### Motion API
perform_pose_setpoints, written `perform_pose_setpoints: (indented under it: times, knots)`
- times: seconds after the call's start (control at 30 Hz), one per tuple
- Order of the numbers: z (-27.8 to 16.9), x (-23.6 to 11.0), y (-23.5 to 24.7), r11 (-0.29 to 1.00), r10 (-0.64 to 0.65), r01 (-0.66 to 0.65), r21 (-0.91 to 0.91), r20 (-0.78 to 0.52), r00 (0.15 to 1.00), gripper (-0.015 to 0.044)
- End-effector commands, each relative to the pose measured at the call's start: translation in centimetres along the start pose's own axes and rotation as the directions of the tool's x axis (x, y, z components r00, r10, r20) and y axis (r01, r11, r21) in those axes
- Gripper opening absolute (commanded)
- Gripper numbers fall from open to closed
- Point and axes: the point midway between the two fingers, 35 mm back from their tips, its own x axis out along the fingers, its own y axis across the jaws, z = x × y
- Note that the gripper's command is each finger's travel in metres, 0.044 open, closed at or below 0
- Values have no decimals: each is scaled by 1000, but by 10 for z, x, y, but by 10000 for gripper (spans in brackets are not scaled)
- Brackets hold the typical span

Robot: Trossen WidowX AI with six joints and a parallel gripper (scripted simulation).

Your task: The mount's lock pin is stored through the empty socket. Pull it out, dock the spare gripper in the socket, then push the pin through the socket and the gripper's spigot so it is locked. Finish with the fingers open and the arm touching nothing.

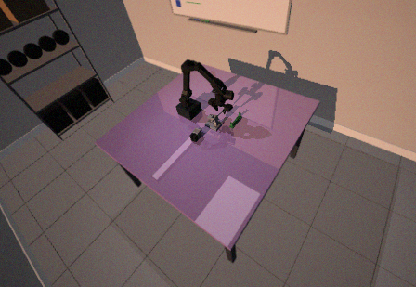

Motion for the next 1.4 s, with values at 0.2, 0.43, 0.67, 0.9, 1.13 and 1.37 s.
perform_pose_setpoints:
  times: [0.2, 0.43, 0.67, 0.9, 1.13, 1.37]
  knots:
    - [0, 17, 0, 1000, 0, 0, 2, -4, 1000, 300]
    - [0, 28, 1, 1000, 0, 0, 2, -4, 1000, 300]
    - [0, 29, 1, 1000, 0, 0, 2, -4, 1000, 247]
    - [0, 29, 1, 1000, 0, 0, 2, -4, 1000, 64]
    - [0, 29, 1, 1000, 0, 0, 2, -4, 1000, 0]
    - [1, 28, 1, 1000, 2, -2, 4, 17, 1000, 0]
